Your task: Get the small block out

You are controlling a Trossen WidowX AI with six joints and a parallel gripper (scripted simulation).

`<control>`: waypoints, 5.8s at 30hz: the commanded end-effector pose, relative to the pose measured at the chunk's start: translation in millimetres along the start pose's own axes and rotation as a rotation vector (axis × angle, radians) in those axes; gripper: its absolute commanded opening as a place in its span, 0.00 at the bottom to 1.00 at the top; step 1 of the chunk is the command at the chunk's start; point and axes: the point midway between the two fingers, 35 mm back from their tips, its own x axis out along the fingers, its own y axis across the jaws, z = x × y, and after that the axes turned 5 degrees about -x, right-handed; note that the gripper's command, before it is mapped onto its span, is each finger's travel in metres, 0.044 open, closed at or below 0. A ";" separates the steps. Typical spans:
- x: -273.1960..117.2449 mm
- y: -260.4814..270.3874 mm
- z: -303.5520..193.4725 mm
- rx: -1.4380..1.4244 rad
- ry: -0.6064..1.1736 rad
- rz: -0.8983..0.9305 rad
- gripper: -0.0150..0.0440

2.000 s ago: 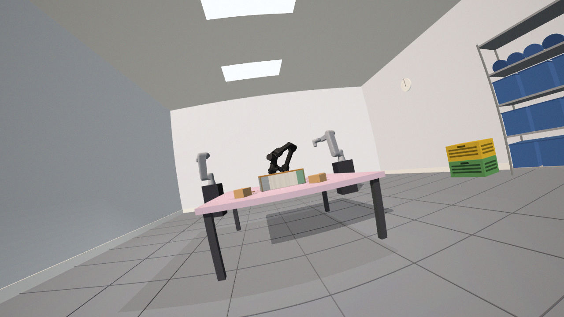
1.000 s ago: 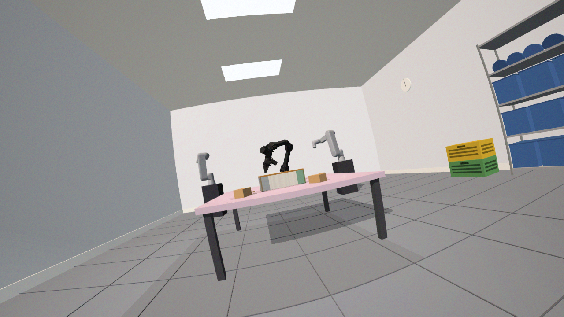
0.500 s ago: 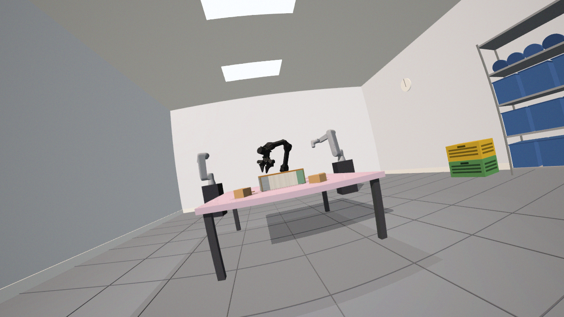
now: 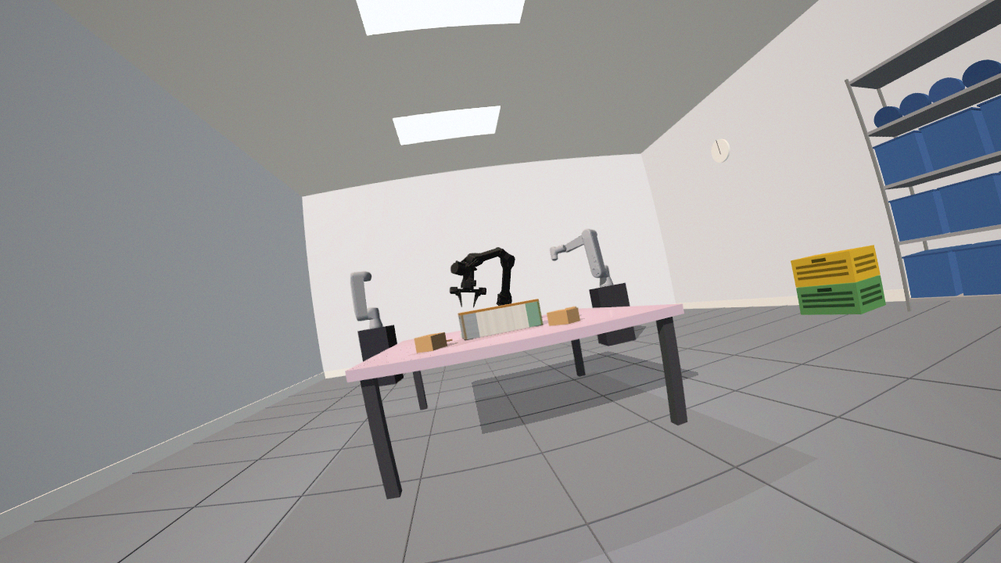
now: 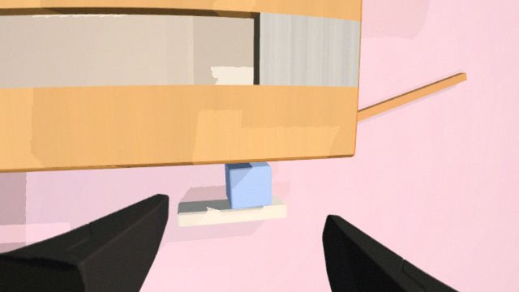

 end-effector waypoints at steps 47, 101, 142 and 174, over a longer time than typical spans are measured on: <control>-6.7 -37.1 -24.5 3.023 0.302 0.453 0.74; 136.9 -6.1 -43.4 3.021 0.308 0.457 0.74; 40.4 -5.4 -40.6 3.205 0.227 0.453 0.25; -34.7 32.5 -65.6 3.616 0.011 0.550 0.25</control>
